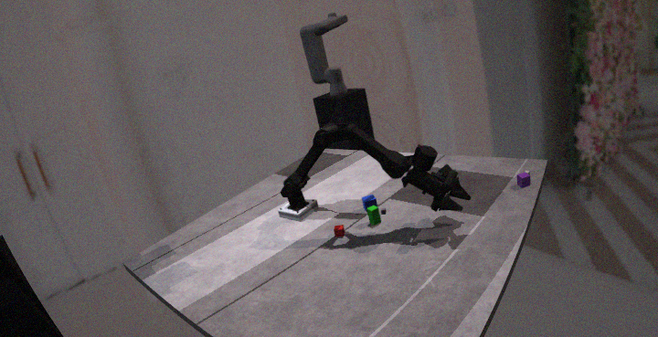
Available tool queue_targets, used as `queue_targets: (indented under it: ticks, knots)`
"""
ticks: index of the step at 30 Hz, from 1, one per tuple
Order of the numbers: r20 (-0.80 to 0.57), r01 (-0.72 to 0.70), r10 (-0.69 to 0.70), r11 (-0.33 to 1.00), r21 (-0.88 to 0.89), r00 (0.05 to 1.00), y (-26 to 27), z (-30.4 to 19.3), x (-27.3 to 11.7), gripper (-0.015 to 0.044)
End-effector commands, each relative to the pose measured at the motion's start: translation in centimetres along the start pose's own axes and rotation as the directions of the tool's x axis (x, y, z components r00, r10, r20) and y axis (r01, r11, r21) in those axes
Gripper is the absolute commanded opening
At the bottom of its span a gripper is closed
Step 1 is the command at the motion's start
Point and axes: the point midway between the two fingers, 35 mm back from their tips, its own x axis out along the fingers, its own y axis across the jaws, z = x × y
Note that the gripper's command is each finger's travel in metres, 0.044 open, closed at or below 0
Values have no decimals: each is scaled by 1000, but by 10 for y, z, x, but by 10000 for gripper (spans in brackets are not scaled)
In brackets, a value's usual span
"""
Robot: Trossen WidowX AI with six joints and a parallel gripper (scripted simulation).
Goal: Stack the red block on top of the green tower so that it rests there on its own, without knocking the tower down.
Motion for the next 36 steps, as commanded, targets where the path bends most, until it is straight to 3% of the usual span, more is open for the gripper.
queue_targets:
  ticks: [1,16,26,36]
  knots:
    - [-4,-3,3,1000,2,1000,0,-1,-1,426]
    - [-312,-241,322,932,271,894,10,-112,-121,440]
    - [-432,-316,549,806,501,715,46,-162,-232,440]
    - [-454,-310,733,647,697,507,93,-179,-339,440]
